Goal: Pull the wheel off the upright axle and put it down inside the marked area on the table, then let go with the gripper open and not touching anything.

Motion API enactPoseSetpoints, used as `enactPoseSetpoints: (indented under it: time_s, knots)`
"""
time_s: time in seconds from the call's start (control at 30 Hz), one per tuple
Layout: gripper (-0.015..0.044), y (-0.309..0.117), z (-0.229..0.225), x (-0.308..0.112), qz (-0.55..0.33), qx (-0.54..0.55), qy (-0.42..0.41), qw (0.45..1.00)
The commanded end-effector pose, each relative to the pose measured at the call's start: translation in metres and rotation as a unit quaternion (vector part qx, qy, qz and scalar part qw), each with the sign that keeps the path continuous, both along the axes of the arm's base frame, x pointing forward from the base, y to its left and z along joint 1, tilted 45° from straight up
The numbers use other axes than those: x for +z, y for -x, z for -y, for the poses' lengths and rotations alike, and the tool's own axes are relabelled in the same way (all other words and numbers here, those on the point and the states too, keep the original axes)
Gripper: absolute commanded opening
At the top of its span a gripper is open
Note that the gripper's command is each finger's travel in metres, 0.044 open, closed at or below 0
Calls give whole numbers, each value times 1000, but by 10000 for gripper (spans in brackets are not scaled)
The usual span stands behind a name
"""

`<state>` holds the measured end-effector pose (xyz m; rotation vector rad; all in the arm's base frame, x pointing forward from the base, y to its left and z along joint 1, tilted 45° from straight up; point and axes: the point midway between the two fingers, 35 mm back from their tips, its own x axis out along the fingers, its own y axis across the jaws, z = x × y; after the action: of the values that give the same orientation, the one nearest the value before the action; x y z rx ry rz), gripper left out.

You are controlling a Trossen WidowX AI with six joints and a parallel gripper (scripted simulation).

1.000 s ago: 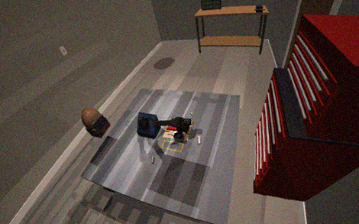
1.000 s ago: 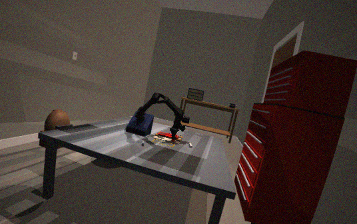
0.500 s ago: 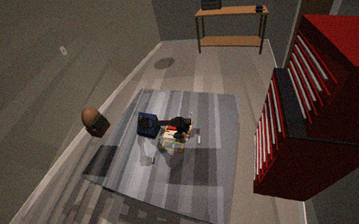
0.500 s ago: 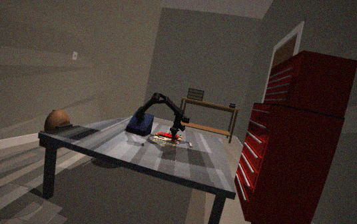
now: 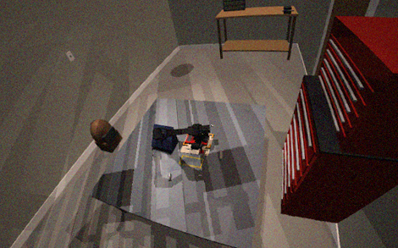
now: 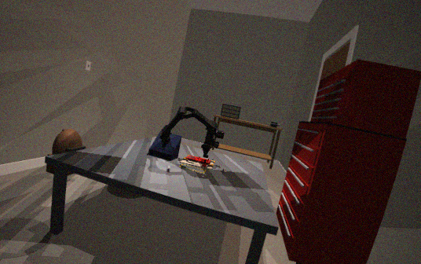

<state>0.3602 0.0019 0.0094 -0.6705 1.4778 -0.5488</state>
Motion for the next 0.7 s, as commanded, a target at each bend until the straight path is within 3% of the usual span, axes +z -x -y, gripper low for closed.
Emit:
enactPoseSetpoints:
  time_s: [0.0,0.13,0.67]
  knots:
    - [0,1,-13,13,9,3,-4,1000]
    - [0,2,-8,9,3,5,-1,1000]
    - [0,25,36,58,5,4,-4,1000]
